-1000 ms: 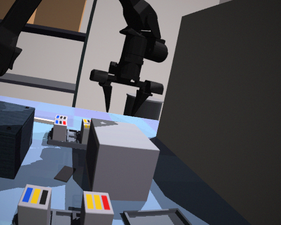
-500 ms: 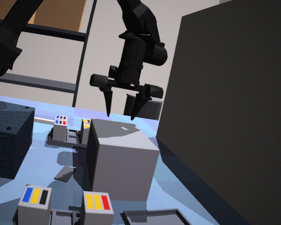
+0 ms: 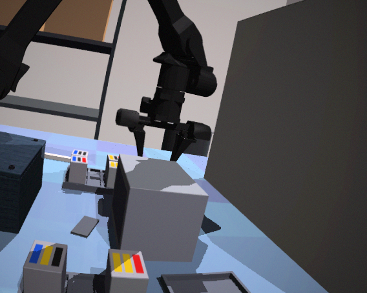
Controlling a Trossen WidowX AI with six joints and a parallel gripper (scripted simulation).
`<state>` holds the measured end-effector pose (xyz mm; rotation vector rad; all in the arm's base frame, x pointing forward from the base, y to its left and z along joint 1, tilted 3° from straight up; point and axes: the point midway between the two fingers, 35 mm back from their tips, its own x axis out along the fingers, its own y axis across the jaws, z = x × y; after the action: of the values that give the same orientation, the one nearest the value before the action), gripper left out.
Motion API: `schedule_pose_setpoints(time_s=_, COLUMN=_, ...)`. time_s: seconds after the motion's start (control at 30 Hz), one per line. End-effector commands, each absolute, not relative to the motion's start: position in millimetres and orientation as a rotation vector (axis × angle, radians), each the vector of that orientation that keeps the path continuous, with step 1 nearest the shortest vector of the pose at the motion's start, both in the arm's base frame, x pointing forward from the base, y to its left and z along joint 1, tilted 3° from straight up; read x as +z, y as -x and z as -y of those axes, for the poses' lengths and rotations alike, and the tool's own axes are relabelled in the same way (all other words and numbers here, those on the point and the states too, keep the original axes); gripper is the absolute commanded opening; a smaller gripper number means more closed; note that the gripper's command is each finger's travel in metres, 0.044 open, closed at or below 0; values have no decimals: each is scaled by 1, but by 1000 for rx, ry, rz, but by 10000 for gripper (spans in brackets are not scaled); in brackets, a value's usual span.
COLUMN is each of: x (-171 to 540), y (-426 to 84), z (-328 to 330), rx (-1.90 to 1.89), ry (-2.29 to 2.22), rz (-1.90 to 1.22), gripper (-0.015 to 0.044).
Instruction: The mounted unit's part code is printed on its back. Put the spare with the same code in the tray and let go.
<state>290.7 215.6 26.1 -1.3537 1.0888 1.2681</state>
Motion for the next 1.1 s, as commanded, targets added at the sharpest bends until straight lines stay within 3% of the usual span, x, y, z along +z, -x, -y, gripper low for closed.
schedule_pose_setpoints(time_s=0.0, x=19, y=-292, z=-215, rx=1267, ry=1360, rz=-1088, gripper=300)
schedule_pose_setpoints(time_s=1.0, x=-21, y=-293, z=-214, rx=1267, ry=1361, rz=-1088, gripper=300)
schedule_pose_setpoints(time_s=1.07, x=-20, y=-292, z=-215, rx=1269, ry=1354, rz=-1091, gripper=247)
